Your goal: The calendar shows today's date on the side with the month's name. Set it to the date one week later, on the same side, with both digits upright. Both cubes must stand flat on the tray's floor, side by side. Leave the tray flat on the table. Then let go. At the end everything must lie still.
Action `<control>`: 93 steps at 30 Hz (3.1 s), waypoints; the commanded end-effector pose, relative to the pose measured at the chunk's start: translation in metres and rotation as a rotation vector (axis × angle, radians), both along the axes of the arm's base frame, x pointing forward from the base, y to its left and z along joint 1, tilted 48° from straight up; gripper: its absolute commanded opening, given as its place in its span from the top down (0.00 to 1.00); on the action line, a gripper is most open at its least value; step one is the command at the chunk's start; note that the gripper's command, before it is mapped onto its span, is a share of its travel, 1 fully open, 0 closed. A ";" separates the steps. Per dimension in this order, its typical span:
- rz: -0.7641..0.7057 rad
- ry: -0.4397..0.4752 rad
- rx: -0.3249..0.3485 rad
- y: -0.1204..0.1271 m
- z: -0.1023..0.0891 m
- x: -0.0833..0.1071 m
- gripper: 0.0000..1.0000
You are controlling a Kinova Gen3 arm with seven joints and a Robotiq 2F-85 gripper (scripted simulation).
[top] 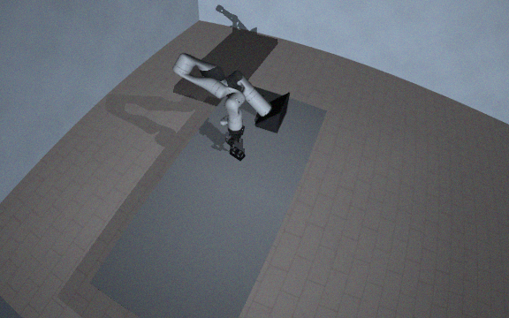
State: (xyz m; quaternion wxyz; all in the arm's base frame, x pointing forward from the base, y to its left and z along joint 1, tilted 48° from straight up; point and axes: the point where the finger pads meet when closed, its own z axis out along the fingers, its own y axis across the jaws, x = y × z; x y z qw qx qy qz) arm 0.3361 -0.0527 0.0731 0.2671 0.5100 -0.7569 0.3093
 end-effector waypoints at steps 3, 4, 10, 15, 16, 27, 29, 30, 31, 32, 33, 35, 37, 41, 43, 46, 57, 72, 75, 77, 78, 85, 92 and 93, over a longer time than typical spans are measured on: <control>0.010 -0.018 0.007 0.019 0.016 0.007 0.52; 0.010 -0.018 0.007 0.022 0.018 0.007 0.52; 0.010 -0.018 0.007 0.026 0.022 0.008 0.52; 0.010 -0.018 0.007 0.026 0.022 0.008 0.00; 0.010 -0.018 0.007 0.026 0.022 0.008 0.00; 0.010 -0.018 0.007 0.026 0.022 0.008 0.00; 0.010 -0.018 0.007 0.026 0.022 0.008 0.00; 0.010 -0.018 0.007 0.026 0.022 0.008 0.00; 0.010 -0.018 0.007 0.026 0.022 0.008 0.00; 0.010 -0.018 0.007 0.026 0.022 0.008 0.00; 0.010 -0.018 0.007 0.026 0.022 0.008 0.00; 0.010 -0.018 0.007 0.026 0.022 0.008 0.00; 0.010 -0.018 0.007 0.028 0.024 0.008 0.00; 0.010 -0.018 0.007 0.035 0.030 0.009 0.00; 0.010 -0.018 0.007 0.040 0.035 0.009 0.00; 0.010 -0.018 0.007 0.046 0.040 0.010 0.00; 0.010 -0.018 0.007 0.074 0.066 0.012 0.00; 0.010 -0.018 0.007 0.078 0.070 0.013 0.00; 0.010 -0.018 0.007 0.078 0.070 0.013 0.00; 0.010 -0.018 0.007 0.078 0.070 0.013 0.00; 0.010 -0.018 0.007 0.078 0.070 0.013 0.00; 0.010 -0.018 0.007 0.078 0.070 0.013 0.00; 0.010 -0.018 0.007 0.078 0.070 0.013 0.00; 0.010 -0.018 0.007 0.078 0.070 0.013 0.00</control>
